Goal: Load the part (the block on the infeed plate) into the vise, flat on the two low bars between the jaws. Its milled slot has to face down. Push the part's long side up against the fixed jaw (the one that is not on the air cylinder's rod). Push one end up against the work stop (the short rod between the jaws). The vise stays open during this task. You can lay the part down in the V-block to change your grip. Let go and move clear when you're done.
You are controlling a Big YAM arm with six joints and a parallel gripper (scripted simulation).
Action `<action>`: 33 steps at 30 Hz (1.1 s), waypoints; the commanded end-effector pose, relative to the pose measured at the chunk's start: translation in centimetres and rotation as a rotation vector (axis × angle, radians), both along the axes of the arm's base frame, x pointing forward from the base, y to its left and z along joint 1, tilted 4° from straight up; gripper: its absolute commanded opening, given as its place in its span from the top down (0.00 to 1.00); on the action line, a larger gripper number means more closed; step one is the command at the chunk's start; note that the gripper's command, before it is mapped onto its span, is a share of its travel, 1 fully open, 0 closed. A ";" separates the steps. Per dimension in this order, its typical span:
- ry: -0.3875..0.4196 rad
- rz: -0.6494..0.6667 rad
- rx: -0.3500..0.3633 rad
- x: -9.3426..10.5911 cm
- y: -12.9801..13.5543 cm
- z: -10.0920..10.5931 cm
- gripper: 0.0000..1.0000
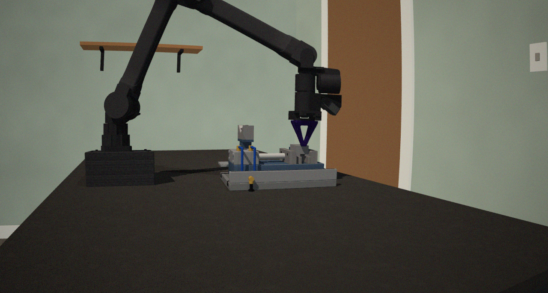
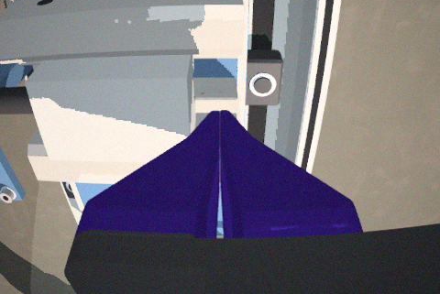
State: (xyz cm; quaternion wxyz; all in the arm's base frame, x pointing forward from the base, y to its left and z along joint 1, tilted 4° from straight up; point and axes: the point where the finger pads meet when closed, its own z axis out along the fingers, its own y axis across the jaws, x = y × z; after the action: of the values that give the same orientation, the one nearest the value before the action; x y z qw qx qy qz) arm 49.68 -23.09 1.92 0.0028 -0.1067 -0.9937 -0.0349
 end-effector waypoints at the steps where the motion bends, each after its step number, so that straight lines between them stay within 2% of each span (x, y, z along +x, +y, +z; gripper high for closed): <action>1: -0.074 -0.005 -0.035 1.9 -1.9 4.3 1.00; 22: -0.076 -0.003 -0.036 1.7 -1.9 8.7 1.00; 27: -0.076 -0.004 -0.036 1.6 -2.0 9.0 1.00; 28: -0.037 -0.005 -0.016 0.7 -1.5 7.2 1.00; 33: -0.070 -0.005 -0.033 1.5 -2.0 8.7 1.00</action>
State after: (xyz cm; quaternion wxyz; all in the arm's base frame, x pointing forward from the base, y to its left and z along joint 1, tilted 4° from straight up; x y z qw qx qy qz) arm 49.76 -23.51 7.41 0.0003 -0.1067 -0.9937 -0.0341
